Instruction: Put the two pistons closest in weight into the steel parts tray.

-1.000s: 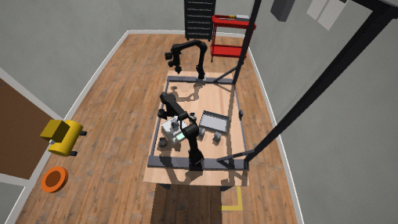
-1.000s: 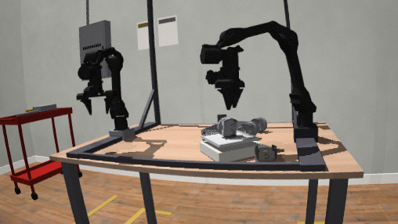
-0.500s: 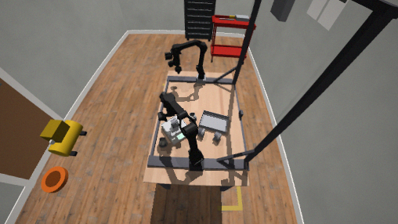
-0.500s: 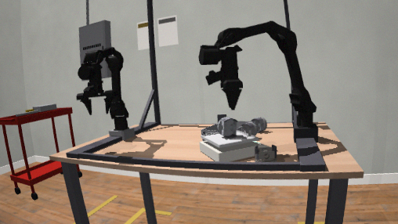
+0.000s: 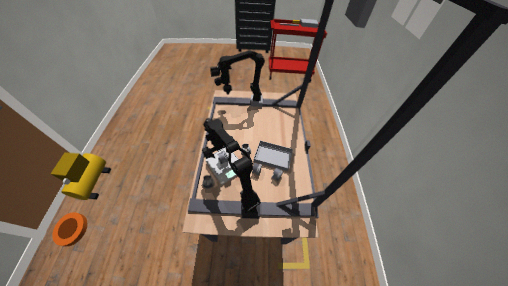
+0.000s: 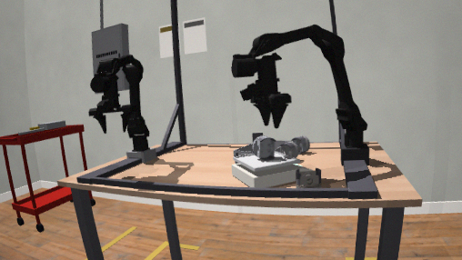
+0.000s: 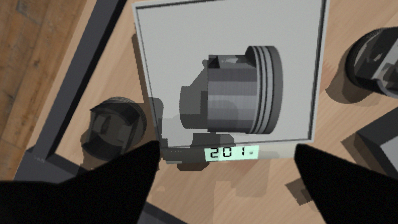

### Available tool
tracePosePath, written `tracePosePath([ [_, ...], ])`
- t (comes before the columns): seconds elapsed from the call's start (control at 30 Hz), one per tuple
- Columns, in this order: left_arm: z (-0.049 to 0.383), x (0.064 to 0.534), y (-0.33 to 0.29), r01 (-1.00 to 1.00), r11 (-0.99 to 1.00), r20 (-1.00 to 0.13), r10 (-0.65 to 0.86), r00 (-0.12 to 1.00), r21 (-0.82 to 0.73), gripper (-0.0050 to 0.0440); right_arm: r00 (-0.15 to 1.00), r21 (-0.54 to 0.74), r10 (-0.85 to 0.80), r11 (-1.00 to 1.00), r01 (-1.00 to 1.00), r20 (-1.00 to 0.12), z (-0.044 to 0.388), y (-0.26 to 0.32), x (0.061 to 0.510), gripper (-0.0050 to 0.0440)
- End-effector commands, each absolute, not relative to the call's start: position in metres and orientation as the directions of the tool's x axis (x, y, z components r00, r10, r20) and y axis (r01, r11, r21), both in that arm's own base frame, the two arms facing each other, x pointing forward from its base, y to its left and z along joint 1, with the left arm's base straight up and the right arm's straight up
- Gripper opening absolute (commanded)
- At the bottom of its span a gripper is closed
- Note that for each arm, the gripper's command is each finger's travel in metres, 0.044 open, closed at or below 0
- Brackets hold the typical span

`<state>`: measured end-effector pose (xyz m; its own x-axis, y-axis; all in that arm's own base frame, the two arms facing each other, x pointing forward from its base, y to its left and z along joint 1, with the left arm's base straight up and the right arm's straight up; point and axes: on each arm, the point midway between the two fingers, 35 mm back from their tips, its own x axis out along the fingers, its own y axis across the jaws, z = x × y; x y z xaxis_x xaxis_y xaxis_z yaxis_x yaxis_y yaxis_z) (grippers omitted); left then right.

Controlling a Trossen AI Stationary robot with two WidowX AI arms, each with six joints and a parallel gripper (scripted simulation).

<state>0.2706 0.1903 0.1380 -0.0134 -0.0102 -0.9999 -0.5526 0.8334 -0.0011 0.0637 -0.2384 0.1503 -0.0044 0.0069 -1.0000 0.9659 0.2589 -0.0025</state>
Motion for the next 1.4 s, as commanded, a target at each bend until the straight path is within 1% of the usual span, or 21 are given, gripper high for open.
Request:
tracePosePath([
  [0.0,0.153,0.263,0.178,-0.556,0.831,-0.999,0.016,0.031,-0.004,0.0378,0.006,0.0,-0.023,0.258,0.966,-1.0,0.159,-0.243,0.065,0.04],
  [0.23,0.15,0.243,0.157,-0.554,0.832,-1.0,0.014,0.028,-0.003,0.0378,0.006,0.0,-0.023,0.258,0.966,-1.0,0.159,-0.243,0.065,0.04],
  [0.43,0.133,0.227,0.138,-0.589,0.808,-0.984,0.109,0.144,0.003,0.0378,0.006,0.0,-0.023,0.258,0.966,-1.0,0.159,-0.243,0.065,0.04],
  [0.5,0.133,0.227,0.138,-0.589,0.808,-0.984,0.109,0.144,0.003,0.0378,0.006,0.0,-0.023,0.258,0.966,-1.0,0.159,-0.243,0.065,0.04],
  [0.77,0.109,0.206,0.112,-0.632,0.775,-0.928,0.233,0.29,-0.004,0.0378,0.006,0.0,-0.023,0.258,0.966,-1.0,0.159,-0.243,0.065,0.04],
  [0.97,0.101,0.2,0.103,-0.634,0.773,-0.919,0.248,0.307,-0.003,0.0378,0.006,0.0,-0.023,0.258,0.966,-1.0,0.159,-0.243,0.065,0.04],
  [1.17,0.102,0.2,0.103,-0.632,0.775,-0.917,0.25,0.31,-0.002,0.0378,0.006,0.0,-0.023,0.258,0.966,-1.0,0.159,-0.243,0.065,0.04],
  [1.27,0.11,0.206,0.107,-0.627,0.779,-0.909,0.256,0.329,-0.008,0.0378,0.006,0.0,-0.023,0.258,0.966,-1.0,0.159,-0.243,0.065,0.04],
  [1.37,0.107,0.206,0.107,-0.627,0.779,-0.917,0.245,0.315,-0.007,0.0378,0.006,0.0,-0.023,0.258,0.966,-1.0,0.159,-0.243,0.065,0.04],
])
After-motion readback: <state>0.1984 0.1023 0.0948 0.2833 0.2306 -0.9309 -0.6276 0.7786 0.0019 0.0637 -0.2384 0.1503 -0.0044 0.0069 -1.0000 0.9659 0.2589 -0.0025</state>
